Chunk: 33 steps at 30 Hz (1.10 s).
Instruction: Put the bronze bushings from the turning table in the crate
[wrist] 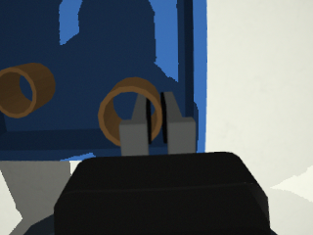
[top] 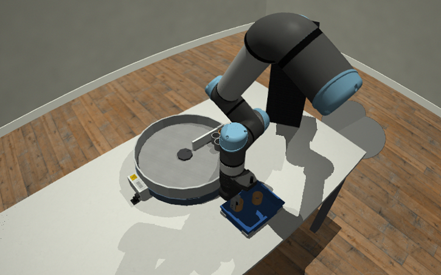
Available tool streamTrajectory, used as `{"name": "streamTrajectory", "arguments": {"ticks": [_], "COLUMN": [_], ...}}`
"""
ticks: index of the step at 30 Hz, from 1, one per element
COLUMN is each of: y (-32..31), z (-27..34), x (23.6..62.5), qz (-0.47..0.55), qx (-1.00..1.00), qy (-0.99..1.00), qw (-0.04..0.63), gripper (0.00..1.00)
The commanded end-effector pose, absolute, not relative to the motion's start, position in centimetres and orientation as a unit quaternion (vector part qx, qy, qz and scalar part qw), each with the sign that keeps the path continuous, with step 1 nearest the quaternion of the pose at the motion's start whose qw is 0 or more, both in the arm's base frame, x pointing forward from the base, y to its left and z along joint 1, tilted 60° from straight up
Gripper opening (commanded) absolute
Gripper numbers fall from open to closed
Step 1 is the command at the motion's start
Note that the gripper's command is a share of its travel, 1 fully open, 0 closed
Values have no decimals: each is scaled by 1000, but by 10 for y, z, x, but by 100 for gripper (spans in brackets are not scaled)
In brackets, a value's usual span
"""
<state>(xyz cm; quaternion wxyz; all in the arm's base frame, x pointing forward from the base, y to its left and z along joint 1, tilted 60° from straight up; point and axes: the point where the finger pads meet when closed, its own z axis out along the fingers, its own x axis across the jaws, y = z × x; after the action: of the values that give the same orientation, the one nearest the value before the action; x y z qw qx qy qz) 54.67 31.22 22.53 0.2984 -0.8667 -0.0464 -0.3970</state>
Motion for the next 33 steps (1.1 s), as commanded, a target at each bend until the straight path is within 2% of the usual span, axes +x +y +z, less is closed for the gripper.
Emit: {"name": "streamTrajectory", "arguments": {"ticks": [1,33], "y": [315,322], "z": [223,217], "x": [550,559], "qz": [-397,-397], "qx": [-866,-867], "qy": [-46,-46], "qw": [298,298], "gripper": [0,0]}}
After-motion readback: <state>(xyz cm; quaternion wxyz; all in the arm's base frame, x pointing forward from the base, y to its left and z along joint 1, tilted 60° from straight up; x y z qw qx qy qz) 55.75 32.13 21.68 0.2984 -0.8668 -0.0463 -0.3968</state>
